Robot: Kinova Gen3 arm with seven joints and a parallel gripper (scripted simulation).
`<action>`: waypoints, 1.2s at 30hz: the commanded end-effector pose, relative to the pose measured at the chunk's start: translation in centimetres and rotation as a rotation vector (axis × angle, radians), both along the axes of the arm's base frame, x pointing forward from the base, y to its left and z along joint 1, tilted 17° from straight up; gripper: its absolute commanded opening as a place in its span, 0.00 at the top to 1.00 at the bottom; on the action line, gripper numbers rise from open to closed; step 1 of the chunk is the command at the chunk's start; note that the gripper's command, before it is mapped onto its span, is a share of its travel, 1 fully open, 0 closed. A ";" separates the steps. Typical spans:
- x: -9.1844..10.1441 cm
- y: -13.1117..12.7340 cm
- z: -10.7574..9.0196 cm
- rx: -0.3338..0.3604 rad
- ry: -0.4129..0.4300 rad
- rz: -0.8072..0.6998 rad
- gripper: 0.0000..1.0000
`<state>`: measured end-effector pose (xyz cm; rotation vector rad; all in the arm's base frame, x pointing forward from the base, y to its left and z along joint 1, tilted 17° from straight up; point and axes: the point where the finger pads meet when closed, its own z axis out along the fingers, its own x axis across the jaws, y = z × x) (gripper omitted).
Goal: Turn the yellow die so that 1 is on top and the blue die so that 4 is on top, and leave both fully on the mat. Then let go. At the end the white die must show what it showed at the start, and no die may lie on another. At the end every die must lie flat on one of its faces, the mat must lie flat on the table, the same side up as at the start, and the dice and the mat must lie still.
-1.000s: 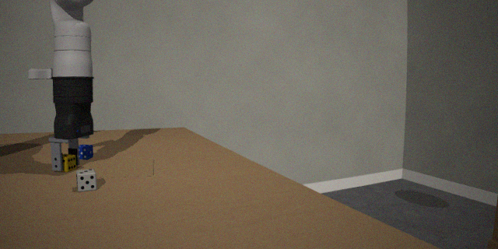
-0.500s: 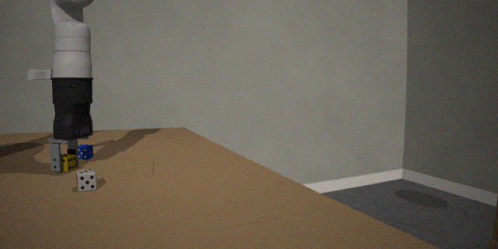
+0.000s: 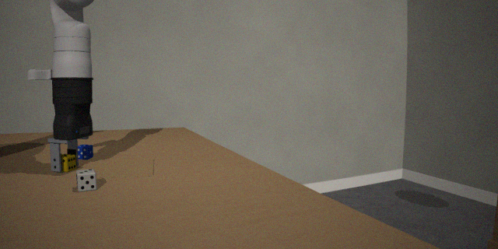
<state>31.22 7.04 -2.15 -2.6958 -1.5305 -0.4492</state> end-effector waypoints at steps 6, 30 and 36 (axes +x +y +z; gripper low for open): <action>0.0 0.0 0.0 0.000 -0.001 0.000 0.43; 0.0 0.0 0.0 0.000 -0.001 0.000 0.43; 0.0 0.0 0.0 0.000 -0.001 0.000 0.43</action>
